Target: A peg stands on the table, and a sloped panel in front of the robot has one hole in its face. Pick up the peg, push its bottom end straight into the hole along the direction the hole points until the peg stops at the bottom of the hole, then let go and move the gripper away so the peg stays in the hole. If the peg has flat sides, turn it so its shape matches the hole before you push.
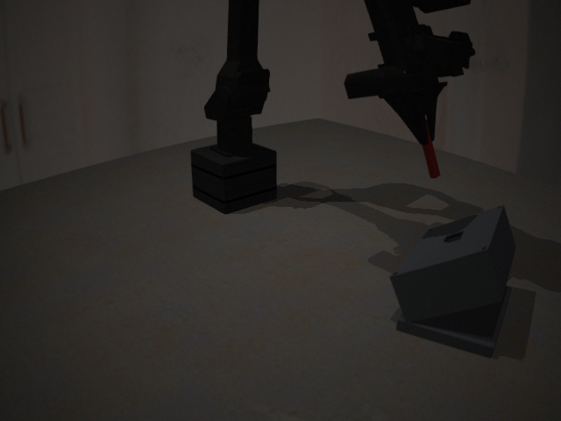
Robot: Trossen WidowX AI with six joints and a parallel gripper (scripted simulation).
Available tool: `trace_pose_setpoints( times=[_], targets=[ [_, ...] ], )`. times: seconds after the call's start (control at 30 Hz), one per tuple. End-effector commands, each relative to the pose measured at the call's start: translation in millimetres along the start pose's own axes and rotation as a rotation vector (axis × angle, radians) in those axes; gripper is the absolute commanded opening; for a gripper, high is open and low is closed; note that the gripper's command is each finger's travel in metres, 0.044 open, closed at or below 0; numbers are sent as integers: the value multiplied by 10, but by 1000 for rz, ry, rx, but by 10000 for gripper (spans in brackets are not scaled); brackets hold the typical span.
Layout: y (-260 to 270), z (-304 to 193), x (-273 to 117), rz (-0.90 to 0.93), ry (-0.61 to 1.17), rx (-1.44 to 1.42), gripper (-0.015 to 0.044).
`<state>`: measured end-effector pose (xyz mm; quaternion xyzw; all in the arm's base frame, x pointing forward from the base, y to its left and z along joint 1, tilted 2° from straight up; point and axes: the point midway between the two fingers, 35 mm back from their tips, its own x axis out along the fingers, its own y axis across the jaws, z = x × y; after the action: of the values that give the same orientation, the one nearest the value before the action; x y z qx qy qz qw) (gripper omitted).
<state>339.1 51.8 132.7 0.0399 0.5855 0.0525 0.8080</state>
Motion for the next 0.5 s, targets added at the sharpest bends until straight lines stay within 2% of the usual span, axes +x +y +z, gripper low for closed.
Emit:
trace_pose_setpoints(
  times=[0.0, 0.47],
  targets=[
    [-64, 28, -27, 5, -17, -28, 0],
    [-259, 112, -119, 1, -68, -103, 0]
  ],
)
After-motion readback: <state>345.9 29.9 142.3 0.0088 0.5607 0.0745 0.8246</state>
